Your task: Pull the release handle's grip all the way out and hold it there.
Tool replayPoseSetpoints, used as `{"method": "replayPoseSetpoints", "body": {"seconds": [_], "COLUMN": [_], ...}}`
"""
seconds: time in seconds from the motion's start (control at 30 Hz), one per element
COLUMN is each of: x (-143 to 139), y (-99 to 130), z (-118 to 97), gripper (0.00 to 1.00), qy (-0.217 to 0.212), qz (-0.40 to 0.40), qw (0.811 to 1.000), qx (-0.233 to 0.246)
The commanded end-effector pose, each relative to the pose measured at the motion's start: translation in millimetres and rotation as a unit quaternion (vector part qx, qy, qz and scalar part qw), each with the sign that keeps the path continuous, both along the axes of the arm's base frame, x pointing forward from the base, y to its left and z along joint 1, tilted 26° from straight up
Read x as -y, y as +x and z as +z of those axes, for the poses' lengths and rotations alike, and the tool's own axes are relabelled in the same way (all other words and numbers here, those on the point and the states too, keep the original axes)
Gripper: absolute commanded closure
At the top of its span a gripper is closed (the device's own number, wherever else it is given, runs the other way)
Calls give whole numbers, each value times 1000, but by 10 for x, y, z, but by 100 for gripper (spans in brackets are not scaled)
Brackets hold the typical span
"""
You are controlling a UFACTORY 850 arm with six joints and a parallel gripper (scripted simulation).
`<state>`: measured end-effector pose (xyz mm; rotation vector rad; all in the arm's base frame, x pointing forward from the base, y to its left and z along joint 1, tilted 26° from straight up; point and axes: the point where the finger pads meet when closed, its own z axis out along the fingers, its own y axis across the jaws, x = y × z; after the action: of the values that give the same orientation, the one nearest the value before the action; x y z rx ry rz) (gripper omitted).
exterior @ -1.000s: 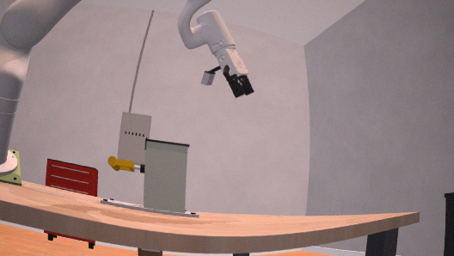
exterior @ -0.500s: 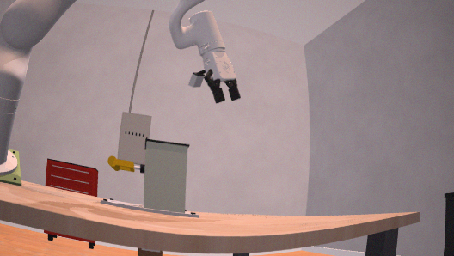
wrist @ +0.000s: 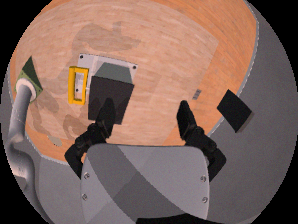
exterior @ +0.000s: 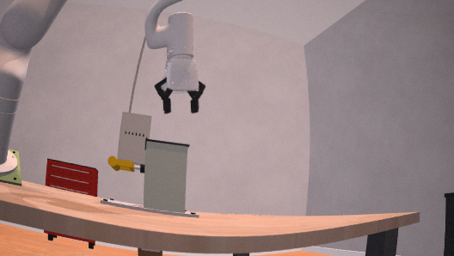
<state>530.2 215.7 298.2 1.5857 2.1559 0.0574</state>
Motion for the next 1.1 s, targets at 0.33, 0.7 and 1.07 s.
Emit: {"method": "replayPoseSetpoints", "body": {"seconds": [0.33,0.7,1.07], "x": [492,975,1093], "y": [-1416,-1637,-1681], "z": [-675,-974,-1032], "gripper": [0,0,0], "qy": [79,6,-12], "qz": [-173,-214,-221], "qw": [980,976,975], "qx": [-49,-35,-28]}}
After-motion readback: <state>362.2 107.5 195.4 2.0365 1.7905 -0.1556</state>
